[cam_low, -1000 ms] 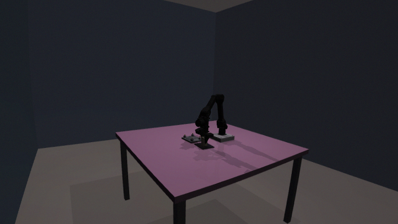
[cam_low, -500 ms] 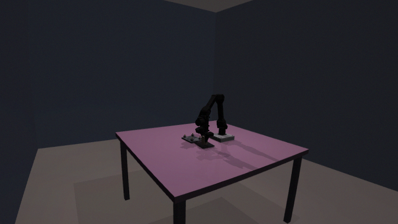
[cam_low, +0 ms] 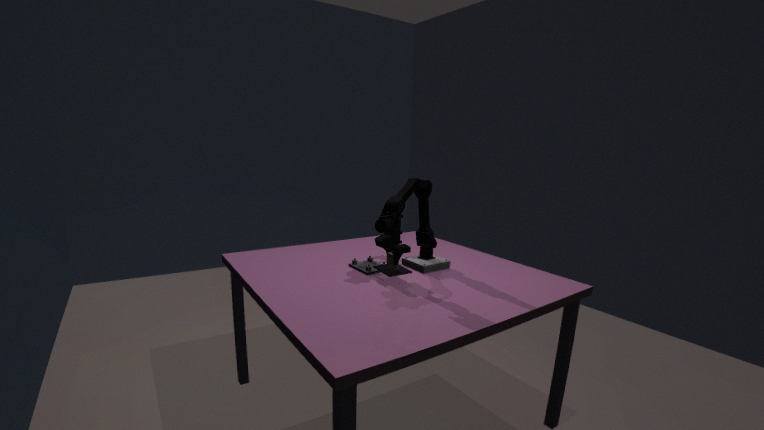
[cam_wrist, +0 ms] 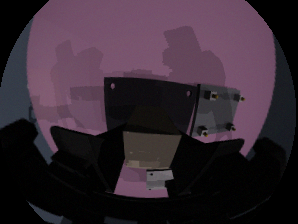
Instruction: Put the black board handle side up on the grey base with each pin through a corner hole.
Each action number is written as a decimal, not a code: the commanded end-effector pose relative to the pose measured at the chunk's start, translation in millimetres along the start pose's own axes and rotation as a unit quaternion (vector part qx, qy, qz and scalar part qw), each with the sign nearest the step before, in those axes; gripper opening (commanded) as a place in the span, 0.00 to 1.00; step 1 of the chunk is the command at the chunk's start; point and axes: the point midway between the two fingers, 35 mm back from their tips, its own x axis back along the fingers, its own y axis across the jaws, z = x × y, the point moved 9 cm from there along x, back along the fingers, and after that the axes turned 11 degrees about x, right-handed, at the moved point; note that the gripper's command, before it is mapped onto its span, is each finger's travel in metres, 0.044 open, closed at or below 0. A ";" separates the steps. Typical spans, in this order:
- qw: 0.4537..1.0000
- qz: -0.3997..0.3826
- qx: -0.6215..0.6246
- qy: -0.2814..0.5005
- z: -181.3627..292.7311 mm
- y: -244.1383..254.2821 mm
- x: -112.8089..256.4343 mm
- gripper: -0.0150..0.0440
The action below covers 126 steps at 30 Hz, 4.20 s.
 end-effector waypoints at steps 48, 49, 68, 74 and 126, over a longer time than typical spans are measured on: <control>1.000 0.001 0.027 -0.006 -1.9 -94.1 35.4 0.25; 1.000 0.002 0.028 -0.006 -1.5 -96.7 35.5 0.25; 0.999 0.004 0.043 -0.006 8.8 -145.4 36.1 0.25; 0.999 0.005 0.048 -0.005 13.8 -160.3 36.3 0.25; 0.998 0.010 0.062 -0.005 29.8 -191.3 9.2 0.25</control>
